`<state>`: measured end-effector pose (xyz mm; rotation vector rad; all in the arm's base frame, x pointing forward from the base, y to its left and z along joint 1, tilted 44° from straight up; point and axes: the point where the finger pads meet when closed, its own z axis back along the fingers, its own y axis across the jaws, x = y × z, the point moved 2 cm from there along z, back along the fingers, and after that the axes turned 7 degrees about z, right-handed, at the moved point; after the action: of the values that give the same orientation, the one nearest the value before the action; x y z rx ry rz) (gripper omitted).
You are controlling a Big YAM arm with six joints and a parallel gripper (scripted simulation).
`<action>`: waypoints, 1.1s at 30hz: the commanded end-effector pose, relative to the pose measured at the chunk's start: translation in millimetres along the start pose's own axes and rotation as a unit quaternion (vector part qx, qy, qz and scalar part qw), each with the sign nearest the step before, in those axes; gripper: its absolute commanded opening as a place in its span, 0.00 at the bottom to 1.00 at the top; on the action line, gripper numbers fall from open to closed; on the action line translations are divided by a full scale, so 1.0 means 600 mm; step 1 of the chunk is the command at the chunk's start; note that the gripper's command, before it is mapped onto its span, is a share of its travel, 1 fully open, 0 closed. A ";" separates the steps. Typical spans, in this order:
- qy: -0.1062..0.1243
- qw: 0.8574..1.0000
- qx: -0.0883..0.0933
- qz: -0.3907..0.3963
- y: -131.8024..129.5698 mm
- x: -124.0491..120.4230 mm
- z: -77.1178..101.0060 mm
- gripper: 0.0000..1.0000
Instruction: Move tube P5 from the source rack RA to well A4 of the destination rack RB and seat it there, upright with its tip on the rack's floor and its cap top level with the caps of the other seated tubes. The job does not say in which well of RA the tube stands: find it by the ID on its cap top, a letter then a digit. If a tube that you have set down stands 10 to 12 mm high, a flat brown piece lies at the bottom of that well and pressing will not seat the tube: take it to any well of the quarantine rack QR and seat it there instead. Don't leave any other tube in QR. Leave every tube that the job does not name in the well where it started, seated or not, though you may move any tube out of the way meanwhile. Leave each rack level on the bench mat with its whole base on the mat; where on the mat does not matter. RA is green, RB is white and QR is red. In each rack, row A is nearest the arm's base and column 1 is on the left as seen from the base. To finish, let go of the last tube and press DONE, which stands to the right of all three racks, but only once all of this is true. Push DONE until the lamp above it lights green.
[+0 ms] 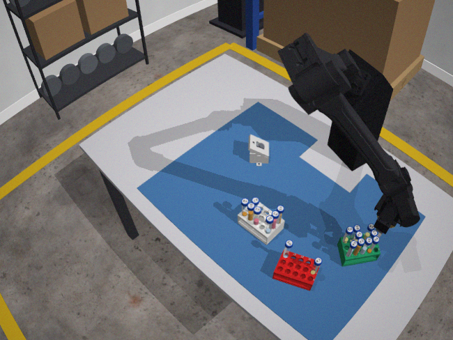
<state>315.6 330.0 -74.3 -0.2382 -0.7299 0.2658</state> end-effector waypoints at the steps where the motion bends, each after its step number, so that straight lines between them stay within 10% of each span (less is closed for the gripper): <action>1: -0.001 1.000 -0.001 0.006 0.002 -0.002 -0.006 0.00; 33: 0.002 1.000 -0.006 0.005 -0.011 -0.005 -0.034 0.00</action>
<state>324.6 328.8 -83.5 -0.2321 -0.7318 0.2696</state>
